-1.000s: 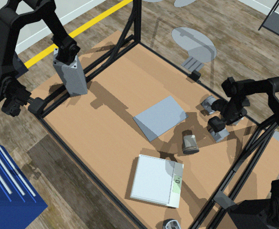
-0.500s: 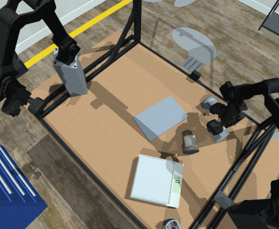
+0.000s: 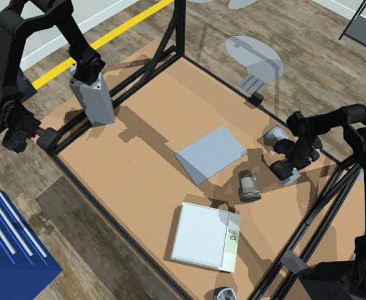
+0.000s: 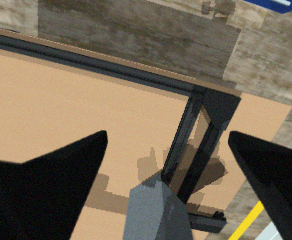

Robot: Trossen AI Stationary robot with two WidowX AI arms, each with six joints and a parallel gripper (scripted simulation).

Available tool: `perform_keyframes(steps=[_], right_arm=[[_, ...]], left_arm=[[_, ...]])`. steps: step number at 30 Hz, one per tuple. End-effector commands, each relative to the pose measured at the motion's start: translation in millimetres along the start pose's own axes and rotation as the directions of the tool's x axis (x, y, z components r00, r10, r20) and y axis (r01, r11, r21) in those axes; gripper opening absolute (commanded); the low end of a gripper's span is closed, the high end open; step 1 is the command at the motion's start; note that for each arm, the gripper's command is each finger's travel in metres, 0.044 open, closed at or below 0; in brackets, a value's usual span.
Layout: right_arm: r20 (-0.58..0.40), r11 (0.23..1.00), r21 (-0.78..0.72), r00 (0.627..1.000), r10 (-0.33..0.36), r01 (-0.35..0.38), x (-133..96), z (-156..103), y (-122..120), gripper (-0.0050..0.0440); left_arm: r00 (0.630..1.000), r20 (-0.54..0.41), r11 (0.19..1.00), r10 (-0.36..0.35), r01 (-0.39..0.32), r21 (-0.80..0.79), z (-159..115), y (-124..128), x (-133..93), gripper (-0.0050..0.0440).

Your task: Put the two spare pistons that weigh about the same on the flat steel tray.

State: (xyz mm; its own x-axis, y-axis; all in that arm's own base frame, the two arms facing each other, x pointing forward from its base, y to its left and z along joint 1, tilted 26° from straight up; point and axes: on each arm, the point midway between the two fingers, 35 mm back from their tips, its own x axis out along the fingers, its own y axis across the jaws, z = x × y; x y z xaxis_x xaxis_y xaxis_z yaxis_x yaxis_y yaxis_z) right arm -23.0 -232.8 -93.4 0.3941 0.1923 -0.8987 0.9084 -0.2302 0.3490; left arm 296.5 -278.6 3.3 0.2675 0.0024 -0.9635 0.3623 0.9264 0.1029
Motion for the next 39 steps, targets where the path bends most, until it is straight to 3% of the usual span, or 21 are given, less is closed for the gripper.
perform_keyframes(steps=[1,22,39], right_arm=[[-0.001,1.000,-0.001,1.000,0.003,-0.003,0,0,0,0.0440],[-0.001,1.000,-0.001,1.000,0.003,-0.003,0,0,0,0.0440],[-0.001,1.000,-0.001,1.000,0.003,-0.003,0,0,0,0.0440]], left_arm=[[1.000,-0.009,1.000,0.003,-0.003,0.005,-2,0,4,0.0158],[1.000,-0.009,1.000,0.003,-0.003,0.005,-2,0,4,0.0158],[1.000,-0.009,1.000,0.003,-0.003,0.005,-7,4,-20,0.0158]])
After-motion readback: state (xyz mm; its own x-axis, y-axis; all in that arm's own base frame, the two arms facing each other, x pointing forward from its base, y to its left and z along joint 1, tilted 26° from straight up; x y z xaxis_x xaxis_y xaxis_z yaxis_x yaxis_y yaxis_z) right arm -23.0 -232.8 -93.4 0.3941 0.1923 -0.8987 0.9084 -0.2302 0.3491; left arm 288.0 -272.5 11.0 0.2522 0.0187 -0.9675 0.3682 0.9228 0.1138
